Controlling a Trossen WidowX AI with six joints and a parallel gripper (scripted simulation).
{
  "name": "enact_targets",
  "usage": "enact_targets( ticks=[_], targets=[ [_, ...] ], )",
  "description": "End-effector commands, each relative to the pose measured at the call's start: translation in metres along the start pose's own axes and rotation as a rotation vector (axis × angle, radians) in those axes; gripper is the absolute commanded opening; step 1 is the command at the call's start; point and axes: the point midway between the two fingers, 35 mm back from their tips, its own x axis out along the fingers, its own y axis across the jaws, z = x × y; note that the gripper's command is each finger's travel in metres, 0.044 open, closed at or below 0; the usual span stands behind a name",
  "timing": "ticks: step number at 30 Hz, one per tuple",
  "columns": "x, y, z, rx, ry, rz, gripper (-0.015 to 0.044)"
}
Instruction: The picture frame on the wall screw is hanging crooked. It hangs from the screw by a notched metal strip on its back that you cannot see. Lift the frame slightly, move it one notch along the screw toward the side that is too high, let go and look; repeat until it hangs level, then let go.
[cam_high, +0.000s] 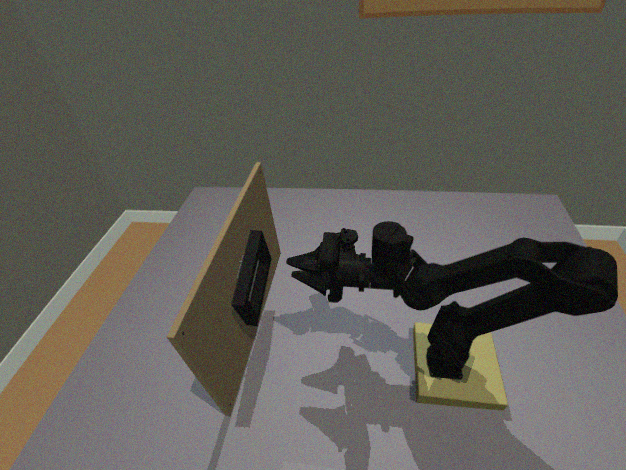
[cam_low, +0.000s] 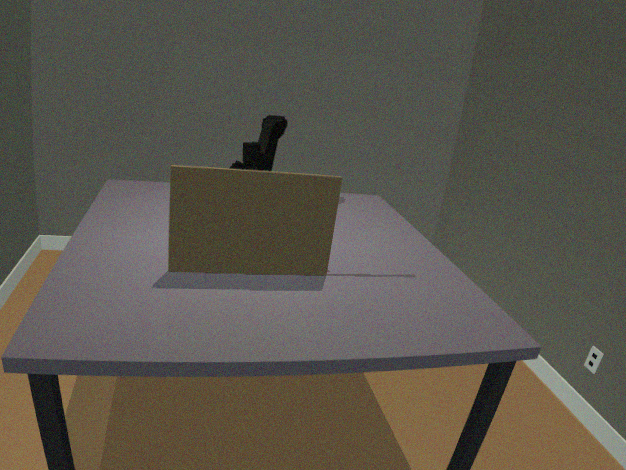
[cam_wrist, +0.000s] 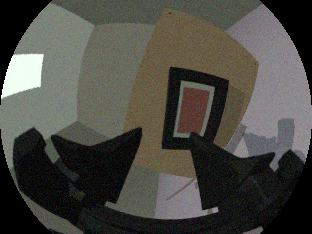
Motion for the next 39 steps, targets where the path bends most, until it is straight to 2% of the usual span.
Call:
enact_targets(
  ticks=[1, 5, 27, 39],
  targets=[
    [0.031, -0.004, -0.002, 0.008, 0.002, -0.006, 0.0260],
    [0.049, -0.008, -0.006, 0.009, 0.001, -0.004, 0.0260],
    [0.049, -0.008, -0.006, 0.009, 0.001, -0.004, 0.0260],
    [0.065, -0.007, -0.005, 0.009, 0.001, -0.003, 0.0260]
  ],
)
